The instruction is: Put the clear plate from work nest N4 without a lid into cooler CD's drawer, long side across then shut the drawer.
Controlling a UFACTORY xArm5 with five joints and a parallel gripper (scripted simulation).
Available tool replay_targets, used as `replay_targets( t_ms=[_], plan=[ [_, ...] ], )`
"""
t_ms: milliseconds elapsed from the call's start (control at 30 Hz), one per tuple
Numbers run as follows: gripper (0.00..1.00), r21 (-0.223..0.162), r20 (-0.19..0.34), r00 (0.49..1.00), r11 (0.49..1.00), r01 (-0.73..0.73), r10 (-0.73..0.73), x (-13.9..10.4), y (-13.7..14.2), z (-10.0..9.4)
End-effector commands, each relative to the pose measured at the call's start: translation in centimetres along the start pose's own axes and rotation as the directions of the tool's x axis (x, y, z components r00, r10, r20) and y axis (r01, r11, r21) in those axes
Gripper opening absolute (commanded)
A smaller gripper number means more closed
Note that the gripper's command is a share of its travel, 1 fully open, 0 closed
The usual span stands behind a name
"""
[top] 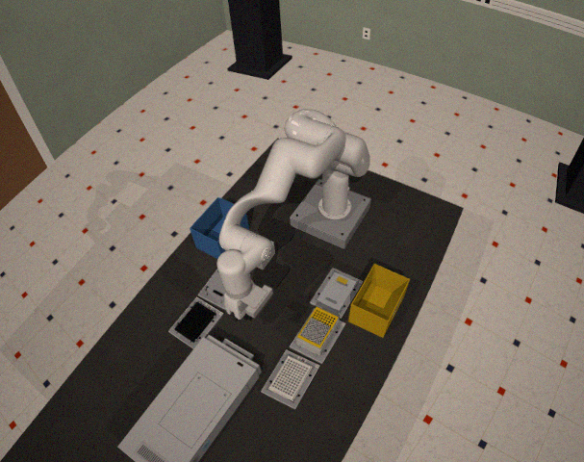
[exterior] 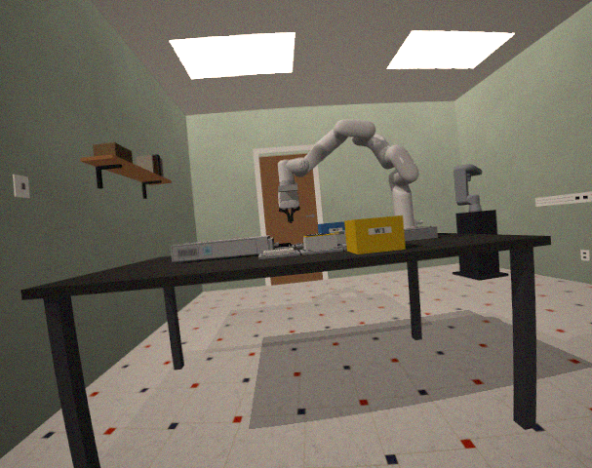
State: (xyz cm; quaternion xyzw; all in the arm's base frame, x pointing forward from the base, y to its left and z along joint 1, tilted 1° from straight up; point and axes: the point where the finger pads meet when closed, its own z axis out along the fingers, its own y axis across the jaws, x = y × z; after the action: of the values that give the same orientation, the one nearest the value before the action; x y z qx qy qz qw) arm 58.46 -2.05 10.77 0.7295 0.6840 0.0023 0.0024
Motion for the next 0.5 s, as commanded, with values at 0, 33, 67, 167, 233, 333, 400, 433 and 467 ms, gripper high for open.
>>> replay_targets(
  t_ms=[0,33,67,167,233,333,400,433,467],
  plan=[
    [0.00,-0.006,0.011,1.000,1.000,0.000,0.000,0.0,0.2,-0.3],
    [0.00,-0.006,0.011,1.000,1.000,0.000,0.000,0.0,0.2,-0.3],
    [0.00,-0.006,0.011,1.000,1.000,0.000,0.000,0.0,0.2,-0.3],
    [1.00,-0.007,0.011,0.995,0.995,-0.100,0.100,-0.1,-1.1,-1.1],
    [1.00,-0.008,0.010,0.986,0.986,-0.166,0.166,-0.1,-1.9,-1.7],
    [1.00,-0.009,0.009,0.965,0.965,-0.263,0.264,-0.1,-3.2,-2.5],
    [1.00,-0.009,0.009,0.945,0.945,-0.327,0.327,-0.2,-4.0,-3.0],
    [1.00,-0.010,0.009,0.933,0.933,-0.358,0.359,-0.2,-4.4,-3.3],
    [1.00,-0.010,0.008,0.921,0.921,-0.389,0.389,-0.2,-4.9,-3.6]
  ],
)
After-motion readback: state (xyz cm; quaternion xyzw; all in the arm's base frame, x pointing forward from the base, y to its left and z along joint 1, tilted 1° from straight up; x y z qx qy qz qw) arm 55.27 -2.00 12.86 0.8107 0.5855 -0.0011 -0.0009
